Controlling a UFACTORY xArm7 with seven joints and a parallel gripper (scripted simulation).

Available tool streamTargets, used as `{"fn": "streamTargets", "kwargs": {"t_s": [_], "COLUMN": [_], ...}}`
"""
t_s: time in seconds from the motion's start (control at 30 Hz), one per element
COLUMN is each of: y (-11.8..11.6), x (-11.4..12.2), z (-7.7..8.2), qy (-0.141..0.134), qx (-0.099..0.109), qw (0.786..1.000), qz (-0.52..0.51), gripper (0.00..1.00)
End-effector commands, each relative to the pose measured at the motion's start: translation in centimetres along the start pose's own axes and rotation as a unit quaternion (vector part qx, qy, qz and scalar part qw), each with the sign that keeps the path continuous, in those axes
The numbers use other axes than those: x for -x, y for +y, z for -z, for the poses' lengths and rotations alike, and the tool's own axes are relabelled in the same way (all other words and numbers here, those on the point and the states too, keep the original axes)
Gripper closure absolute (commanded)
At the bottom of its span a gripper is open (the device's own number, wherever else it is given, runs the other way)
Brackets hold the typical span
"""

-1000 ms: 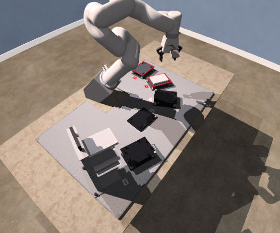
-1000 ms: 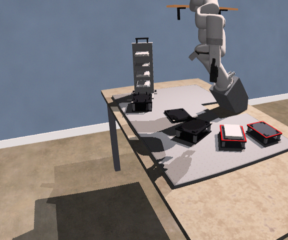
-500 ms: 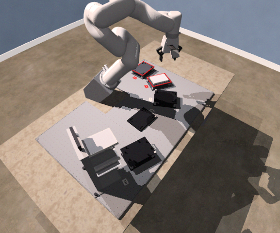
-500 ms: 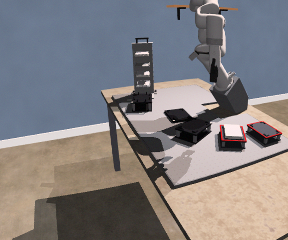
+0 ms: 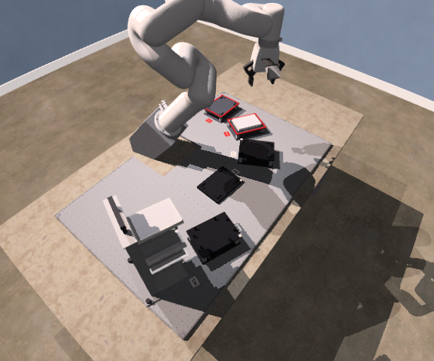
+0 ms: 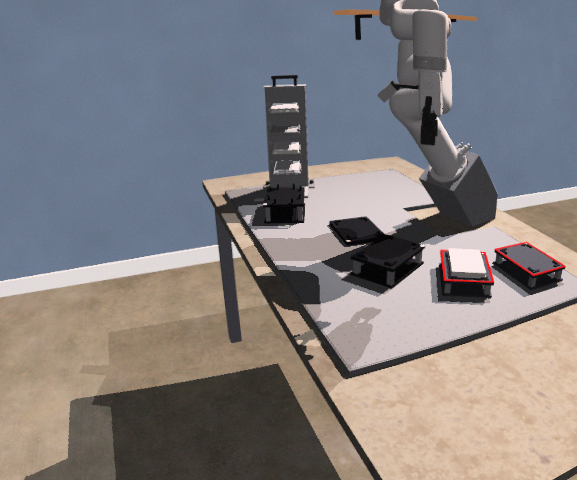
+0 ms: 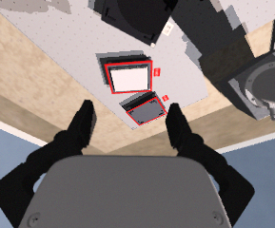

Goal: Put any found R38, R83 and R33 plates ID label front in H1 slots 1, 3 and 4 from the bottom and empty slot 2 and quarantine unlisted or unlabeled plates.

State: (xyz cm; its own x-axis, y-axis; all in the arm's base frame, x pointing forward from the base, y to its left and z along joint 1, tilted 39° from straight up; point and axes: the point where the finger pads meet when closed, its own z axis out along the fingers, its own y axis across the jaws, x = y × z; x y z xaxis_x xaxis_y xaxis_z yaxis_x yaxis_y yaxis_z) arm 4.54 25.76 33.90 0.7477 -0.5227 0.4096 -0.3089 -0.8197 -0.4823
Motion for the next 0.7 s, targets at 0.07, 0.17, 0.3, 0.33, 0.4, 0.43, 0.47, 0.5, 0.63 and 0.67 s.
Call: {"fn": "streamTargets", "kwargs": {"t_s": [0.07,0.17,0.3,0.33,0.4,0.43,0.47,0.5,0.63,0.67], "y": [-0.1,0.0,0.0,0.0,0.0,0.0,0.0,0.0,0.0,0.0], "x": [0.0,0.0,0.0,0.0,0.0,0.0,0.0,0.0,0.0,0.0], "z": [1.4,2.4,3.7,4.0,4.7,5.0,5.4,5.7,6.4,6.7], "qy": [0.0,0.0,0.0,0.0,0.0,0.0,0.0,0.0,0.0,0.0], "qx": [-0.001,-0.001,-0.001,-0.001,-0.001,-0.001,-0.001,-0.001,-0.001,-0.001], "qw": [1.0,1.0,1.0,1.0,1.0,1.0,1.0,1.0,1.0,1.0], "qz": [0.0,0.0,0.0,0.0,0.0,0.0,0.0,0.0,0.0,0.0], "gripper": [0.0,0.0,0.0,0.0,0.0,0.0,0.0,0.0,0.0,0.0]}}
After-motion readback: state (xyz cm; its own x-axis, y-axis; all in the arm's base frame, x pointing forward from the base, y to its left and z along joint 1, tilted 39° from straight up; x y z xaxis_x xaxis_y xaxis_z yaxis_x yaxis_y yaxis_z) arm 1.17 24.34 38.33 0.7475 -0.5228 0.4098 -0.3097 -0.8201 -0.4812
